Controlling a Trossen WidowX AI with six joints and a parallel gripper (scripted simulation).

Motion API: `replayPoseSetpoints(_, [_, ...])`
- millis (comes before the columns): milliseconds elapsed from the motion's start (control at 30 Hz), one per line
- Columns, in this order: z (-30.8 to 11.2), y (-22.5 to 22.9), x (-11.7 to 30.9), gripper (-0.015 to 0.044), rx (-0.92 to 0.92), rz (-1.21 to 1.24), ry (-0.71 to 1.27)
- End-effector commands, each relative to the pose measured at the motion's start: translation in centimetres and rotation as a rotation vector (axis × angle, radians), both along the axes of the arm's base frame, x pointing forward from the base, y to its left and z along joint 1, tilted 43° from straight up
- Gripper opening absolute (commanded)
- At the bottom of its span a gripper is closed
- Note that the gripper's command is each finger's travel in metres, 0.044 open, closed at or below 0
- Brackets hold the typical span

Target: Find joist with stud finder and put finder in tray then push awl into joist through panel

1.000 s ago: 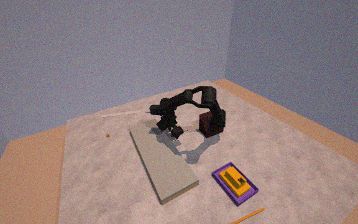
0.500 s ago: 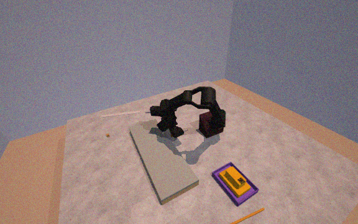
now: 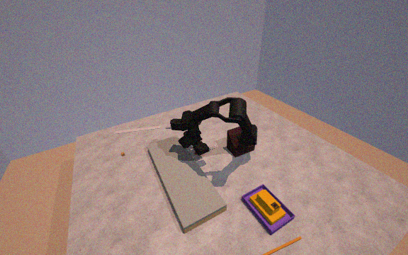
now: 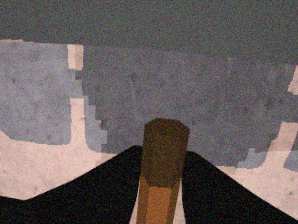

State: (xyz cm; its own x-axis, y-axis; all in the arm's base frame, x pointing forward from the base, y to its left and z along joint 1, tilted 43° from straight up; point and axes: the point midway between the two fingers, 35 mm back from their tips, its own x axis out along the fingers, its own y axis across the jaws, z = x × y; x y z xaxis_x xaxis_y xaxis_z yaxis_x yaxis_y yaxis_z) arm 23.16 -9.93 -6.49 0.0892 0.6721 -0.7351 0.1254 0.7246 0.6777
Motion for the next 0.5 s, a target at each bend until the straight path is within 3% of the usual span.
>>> replayPoseSetpoints(0, [1.4,-1.8,0.1,0.0000,-0.016,-0.004,-0.011])
replayPoseSetpoints(467, [8.1,-7.3,-1.9,0.0000,-0.014,-0.003,-0.009])
